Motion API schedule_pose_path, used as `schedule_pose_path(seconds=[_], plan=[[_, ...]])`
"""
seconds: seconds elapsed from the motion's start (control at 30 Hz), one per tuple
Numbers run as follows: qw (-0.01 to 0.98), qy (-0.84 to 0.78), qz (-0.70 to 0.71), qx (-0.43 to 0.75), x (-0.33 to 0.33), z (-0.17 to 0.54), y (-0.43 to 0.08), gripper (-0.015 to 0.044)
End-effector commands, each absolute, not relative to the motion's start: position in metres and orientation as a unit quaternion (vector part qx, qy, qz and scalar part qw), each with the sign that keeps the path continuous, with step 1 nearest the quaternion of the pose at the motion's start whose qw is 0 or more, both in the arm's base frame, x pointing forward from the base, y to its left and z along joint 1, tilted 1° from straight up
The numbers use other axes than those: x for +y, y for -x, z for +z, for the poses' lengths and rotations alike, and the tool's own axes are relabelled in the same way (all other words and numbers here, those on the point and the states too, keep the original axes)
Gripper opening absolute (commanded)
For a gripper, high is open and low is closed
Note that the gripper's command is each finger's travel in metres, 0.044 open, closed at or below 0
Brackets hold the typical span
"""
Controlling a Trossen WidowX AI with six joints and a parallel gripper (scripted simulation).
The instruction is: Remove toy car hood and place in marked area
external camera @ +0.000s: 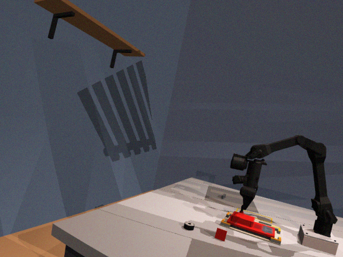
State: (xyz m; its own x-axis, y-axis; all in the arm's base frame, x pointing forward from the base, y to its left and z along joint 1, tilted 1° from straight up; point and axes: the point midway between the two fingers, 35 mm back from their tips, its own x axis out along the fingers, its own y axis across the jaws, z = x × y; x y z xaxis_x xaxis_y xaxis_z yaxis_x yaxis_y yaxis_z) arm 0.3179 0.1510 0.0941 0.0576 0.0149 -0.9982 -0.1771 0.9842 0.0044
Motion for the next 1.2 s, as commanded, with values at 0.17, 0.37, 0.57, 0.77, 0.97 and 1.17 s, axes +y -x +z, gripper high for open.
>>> schedule_pose_path(seconds=[0.17, 0.37, 0.57, 0.77, 0.97, 1.17], plan=[[0.723, 0.056, 0.066, 0.685, 0.152, 0.088, -0.317, 0.044], [0.723, 0.056, 0.066, 0.685, 0.152, 0.084, -0.318, 0.044], [0.723, 0.056, 0.066, 0.685, 0.152, 0.081, -0.318, 0.044], [0.723, 0.056, 0.066, 0.685, 0.153, 0.078, -0.318, 0.044], [0.723, 0.056, 0.066, 0.685, 0.153, 0.074, -0.318, 0.044], [0.723, 0.056, 0.066, 0.685, 0.153, 0.071, -0.319, 0.044]])
